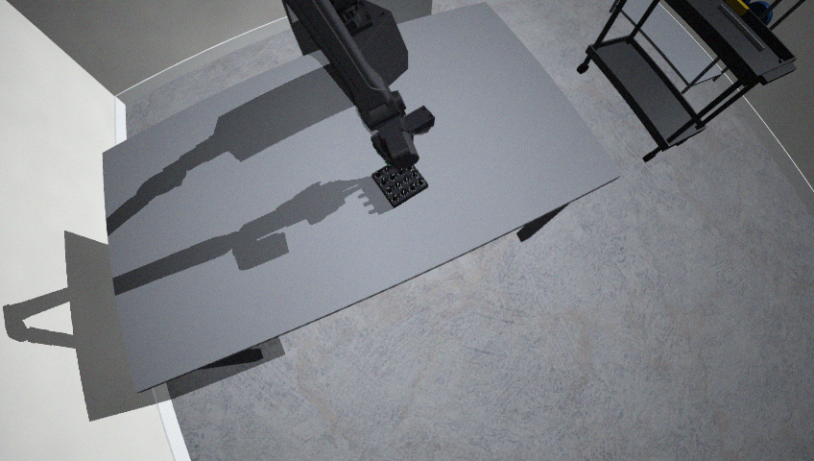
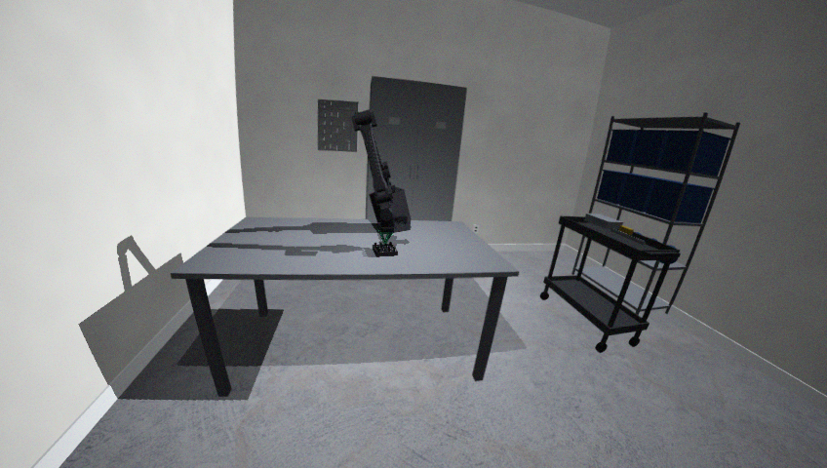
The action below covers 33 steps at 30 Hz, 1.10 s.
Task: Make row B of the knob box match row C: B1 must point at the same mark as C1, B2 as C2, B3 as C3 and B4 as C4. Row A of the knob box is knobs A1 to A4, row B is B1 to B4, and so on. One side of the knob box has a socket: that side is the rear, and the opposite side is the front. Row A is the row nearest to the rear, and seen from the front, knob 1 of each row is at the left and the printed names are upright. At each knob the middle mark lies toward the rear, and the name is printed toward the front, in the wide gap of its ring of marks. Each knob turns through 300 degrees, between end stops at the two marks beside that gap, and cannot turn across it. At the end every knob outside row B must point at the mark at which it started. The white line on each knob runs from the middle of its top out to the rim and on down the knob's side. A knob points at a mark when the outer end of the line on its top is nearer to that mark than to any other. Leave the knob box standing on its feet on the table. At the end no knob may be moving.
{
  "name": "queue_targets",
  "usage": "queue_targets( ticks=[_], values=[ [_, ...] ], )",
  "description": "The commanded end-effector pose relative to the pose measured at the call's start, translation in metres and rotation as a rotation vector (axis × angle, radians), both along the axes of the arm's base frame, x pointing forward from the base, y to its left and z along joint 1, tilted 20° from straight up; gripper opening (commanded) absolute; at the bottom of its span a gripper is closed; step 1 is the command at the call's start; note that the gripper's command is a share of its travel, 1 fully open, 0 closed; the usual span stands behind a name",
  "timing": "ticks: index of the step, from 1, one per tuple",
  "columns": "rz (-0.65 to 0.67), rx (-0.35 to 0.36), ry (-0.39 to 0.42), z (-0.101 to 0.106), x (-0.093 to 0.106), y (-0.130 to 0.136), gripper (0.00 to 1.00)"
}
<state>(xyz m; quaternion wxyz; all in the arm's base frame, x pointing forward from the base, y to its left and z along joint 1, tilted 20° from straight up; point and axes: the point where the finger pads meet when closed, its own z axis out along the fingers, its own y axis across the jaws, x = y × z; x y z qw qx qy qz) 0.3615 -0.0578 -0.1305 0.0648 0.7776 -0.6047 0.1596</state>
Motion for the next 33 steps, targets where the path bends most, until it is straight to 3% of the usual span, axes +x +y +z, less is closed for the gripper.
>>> queue_targets(
  ticks=[1, 17, 33],
  values=[
    [-0.008, 0.002, -0.016, -0.0016, 0.0089, -0.0052, 0.08],
    [-0.076, 0.015, -0.038, -0.0015, 0.0090, -0.0052, 0.08],
    [-0.250, 0.048, -0.093, -0.0014, 0.0093, -0.0052, 0.08]
  ],
)
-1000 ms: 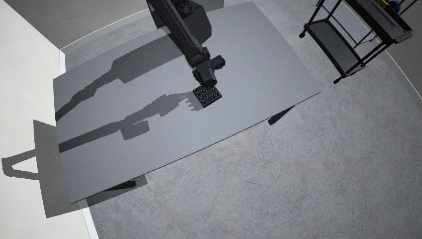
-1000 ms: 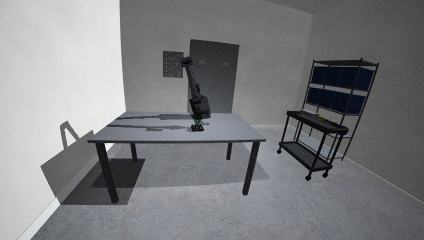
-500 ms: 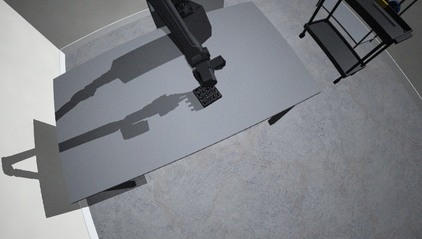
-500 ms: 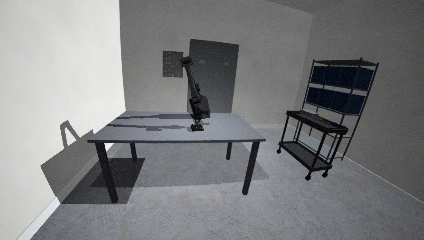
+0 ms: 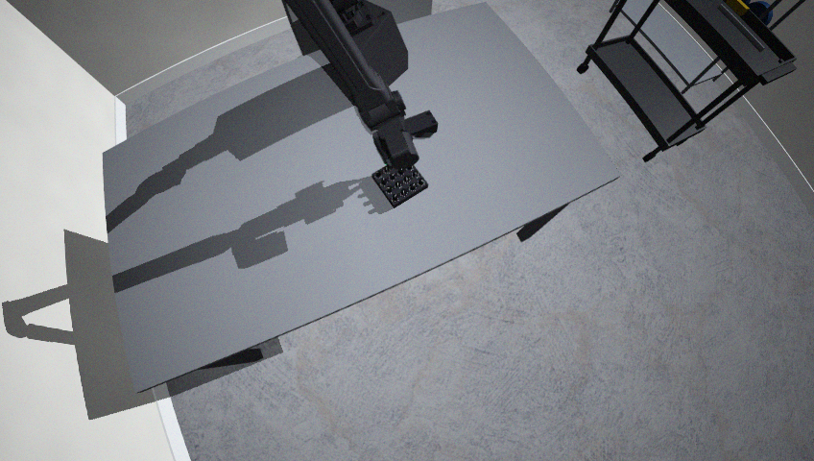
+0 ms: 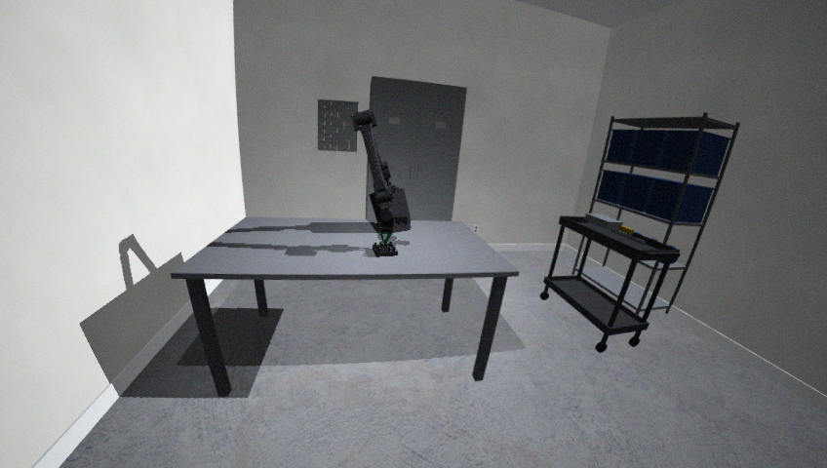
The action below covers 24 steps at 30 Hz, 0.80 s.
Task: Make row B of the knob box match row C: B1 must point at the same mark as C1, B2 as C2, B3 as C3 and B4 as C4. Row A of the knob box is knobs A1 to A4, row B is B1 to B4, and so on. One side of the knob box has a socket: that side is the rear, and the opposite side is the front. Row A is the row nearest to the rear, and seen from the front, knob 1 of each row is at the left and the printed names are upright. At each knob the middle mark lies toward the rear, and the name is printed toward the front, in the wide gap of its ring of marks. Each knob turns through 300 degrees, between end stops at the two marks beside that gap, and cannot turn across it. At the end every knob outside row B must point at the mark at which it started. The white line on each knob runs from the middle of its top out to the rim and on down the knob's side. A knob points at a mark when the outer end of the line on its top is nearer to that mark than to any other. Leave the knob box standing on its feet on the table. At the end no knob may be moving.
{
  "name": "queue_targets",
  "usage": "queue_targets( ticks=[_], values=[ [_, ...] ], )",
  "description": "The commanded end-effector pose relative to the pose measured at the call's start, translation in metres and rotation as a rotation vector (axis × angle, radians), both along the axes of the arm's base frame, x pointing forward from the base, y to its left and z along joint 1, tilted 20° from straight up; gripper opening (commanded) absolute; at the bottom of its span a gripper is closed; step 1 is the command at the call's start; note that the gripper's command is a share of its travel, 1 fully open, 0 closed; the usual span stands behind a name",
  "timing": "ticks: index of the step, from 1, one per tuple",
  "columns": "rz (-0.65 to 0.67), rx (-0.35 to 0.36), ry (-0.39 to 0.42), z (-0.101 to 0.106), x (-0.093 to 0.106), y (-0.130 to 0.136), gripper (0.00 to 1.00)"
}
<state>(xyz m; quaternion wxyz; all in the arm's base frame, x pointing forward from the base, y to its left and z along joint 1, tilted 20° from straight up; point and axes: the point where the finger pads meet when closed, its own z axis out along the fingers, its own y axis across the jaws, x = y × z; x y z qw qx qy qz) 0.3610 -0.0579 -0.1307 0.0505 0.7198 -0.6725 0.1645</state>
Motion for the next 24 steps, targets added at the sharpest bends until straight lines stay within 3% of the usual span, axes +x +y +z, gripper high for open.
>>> queue_targets(
  ticks=[1, 24],
  values=[
    [-0.097, 0.019, -0.046, -0.0013, 0.0098, -0.0051, 0.08],
    [-0.536, 0.101, -0.185, -0.0010, 0.0105, -0.0052, 0.08]
  ],
)
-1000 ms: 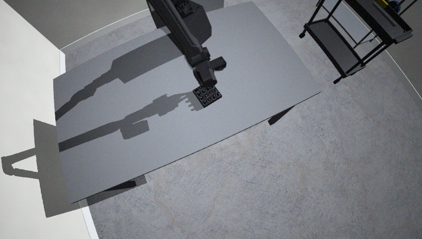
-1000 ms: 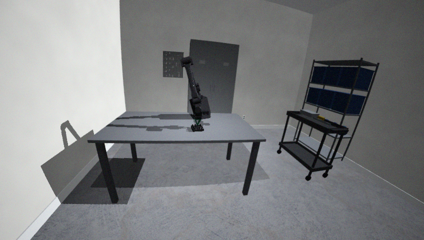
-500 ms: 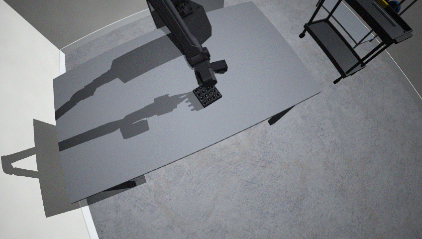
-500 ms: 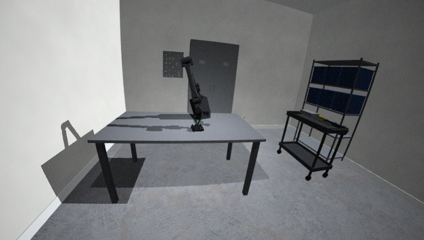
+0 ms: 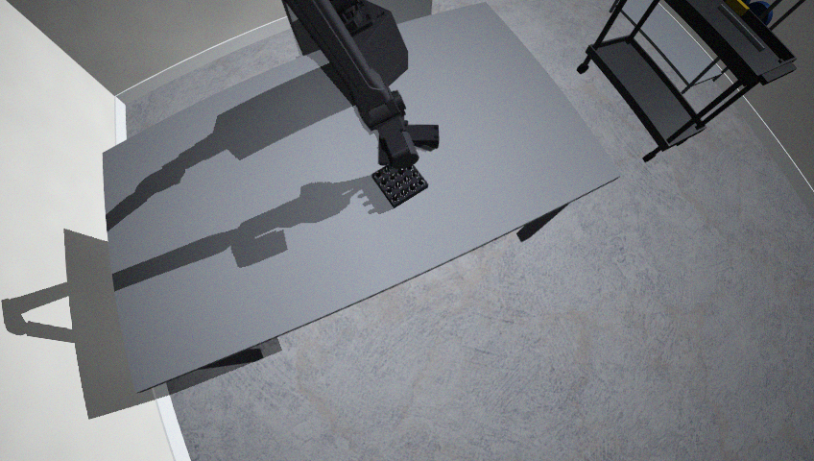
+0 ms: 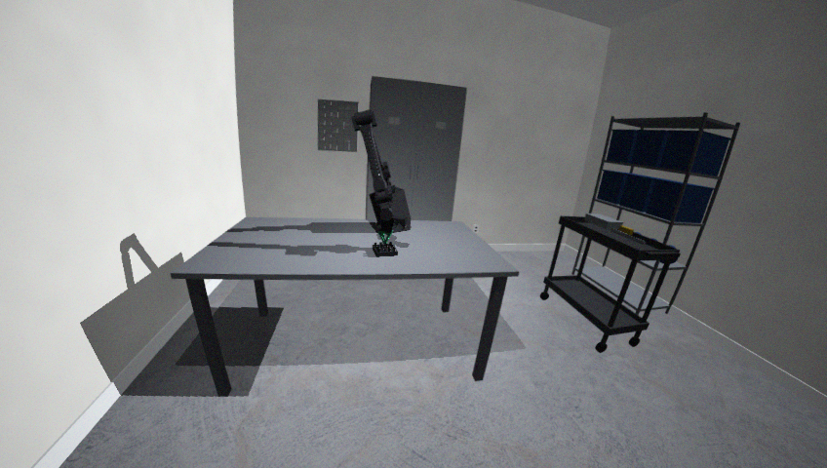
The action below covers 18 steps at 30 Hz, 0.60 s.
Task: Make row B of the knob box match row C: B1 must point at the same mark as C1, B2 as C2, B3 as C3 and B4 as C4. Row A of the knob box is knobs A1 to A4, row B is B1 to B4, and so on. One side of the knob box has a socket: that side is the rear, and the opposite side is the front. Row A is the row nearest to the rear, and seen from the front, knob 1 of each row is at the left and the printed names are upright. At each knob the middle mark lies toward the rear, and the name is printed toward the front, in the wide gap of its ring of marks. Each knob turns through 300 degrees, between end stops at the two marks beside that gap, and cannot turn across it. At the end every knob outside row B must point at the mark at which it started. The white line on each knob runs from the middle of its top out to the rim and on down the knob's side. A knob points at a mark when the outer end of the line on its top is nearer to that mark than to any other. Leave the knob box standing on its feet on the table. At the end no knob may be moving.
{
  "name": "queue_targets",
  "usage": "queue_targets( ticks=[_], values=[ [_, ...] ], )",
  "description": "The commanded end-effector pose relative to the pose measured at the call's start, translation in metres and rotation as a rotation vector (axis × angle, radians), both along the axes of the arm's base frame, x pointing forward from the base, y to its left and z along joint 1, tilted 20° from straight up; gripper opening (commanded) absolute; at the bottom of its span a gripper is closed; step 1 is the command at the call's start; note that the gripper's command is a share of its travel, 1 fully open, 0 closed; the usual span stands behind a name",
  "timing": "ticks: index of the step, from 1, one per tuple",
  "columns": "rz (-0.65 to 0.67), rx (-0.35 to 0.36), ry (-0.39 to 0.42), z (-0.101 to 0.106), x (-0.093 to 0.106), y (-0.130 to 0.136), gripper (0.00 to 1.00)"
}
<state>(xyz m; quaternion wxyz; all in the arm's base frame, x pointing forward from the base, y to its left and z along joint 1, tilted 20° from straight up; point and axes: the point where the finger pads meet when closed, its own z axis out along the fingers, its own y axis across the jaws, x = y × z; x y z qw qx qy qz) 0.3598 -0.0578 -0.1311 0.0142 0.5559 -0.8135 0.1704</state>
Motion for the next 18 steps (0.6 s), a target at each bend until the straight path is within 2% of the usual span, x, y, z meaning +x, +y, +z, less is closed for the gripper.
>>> queue_targets(
  ticks=[1, 6, 8, 18],
  values=[
    [-0.142, 0.025, -0.065, -0.0005, 0.0117, -0.0054, 0.08],
    [-0.240, 0.043, -0.096, -0.0004, 0.0119, -0.0055, 0.08],
    [-0.240, 0.043, -0.096, -0.0004, 0.0119, -0.0055, 0.08],
    [-0.456, 0.082, -0.164, -0.0002, 0.0121, -0.0058, 0.08]
  ],
)
